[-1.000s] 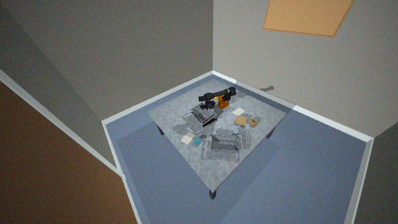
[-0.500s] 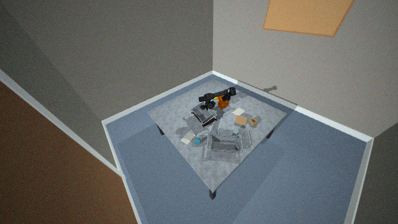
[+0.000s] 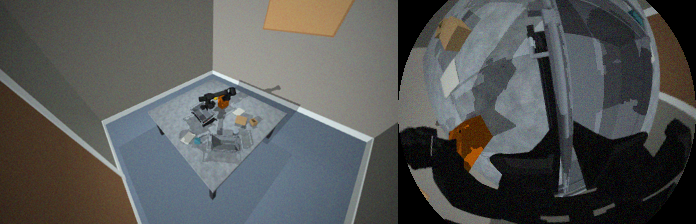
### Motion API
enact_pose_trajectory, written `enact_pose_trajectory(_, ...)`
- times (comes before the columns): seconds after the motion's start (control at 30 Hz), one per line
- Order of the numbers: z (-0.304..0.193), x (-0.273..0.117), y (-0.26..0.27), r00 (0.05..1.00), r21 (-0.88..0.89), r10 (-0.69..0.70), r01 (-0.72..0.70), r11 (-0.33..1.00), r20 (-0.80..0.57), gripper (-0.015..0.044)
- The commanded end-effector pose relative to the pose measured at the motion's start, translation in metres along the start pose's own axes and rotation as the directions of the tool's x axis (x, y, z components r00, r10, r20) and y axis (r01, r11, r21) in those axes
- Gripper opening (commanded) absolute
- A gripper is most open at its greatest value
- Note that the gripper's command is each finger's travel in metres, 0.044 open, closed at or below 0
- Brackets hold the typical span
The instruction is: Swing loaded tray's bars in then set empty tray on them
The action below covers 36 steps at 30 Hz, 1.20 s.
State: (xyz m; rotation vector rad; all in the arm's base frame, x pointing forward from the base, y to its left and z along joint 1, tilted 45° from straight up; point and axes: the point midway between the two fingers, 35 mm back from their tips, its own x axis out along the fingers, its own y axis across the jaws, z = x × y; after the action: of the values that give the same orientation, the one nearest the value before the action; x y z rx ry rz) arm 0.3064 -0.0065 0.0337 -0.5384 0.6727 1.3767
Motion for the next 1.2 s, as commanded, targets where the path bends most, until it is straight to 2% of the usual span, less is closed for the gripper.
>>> enact_pose_trajectory(0.0, 0.004, 0.005, 0.004, 1.000, -0.002, 0.022, -0.022, 1.000, 0.002, 0.0000)
enact_pose_trajectory(0.93, 0.000, 0.001, 0.000, 1.000, 0.000, 0.001, -0.001, 1.000, 0.000, 0.0000)
enact_pose_trajectory(1.17, 0.003, 0.011, 0.006, 1.000, -0.002, 0.018, -0.018, 1.000, 0.002, 0.0000)
